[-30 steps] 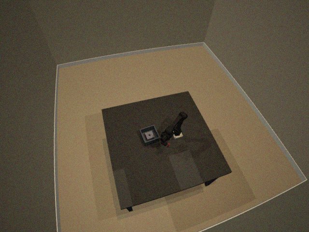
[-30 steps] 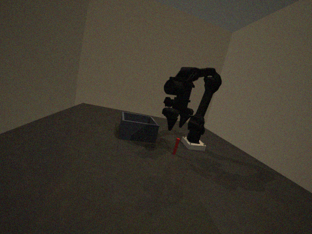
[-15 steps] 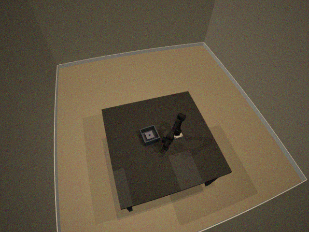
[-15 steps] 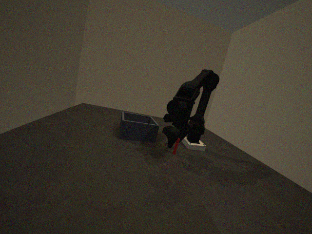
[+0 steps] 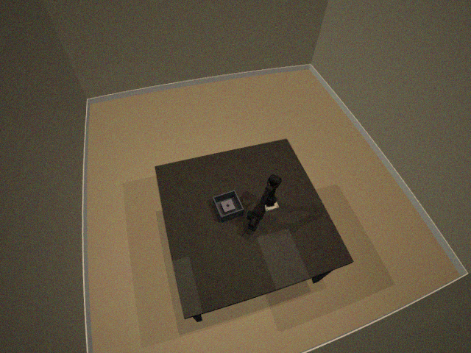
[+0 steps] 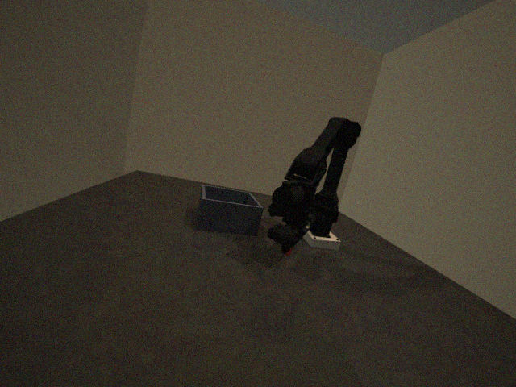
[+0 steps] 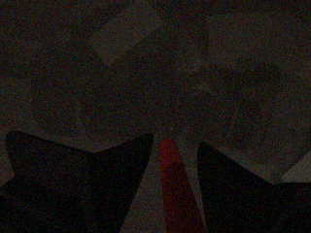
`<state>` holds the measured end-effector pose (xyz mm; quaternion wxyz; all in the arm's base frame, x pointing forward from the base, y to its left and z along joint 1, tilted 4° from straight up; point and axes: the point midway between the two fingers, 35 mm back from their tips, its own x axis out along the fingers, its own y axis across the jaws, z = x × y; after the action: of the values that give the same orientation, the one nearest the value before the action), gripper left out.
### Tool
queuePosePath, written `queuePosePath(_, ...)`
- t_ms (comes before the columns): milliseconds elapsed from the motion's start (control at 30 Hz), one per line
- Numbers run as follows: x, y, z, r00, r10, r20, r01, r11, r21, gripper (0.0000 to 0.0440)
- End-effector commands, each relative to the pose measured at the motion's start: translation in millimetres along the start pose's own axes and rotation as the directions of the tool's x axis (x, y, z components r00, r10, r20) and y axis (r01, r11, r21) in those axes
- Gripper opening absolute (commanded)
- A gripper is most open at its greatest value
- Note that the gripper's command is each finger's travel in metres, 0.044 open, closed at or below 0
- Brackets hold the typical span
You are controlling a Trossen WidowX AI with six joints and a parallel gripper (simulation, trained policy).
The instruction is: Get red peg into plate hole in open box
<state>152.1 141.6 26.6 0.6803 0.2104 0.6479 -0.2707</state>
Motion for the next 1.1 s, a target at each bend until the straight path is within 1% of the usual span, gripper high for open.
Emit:
queuePosePath(0,4,-2,0,1.000,-0.028,-0.001,0.028,1.000,-0.007,0.0079)
queuePosePath(100,5,-3,0,0.999,-0.050,0.001,0.050,0.999,-0.011,0.0018)
queuePosePath(233,-10,1,9,0.999,-0.035,0.042,0.036,0.999,-0.022,0.0000)
queuePosePath(500,-52,4,27,0.995,0.004,0.103,-0.002,1.000,-0.020,0.0000)
queuePosePath(733,-86,7,48,0.987,0.040,0.159,-0.046,0.998,0.036,0.0000)
queuePosePath(1067,-108,9,90,0.970,0.054,0.236,-0.094,0.983,0.161,0.0000)
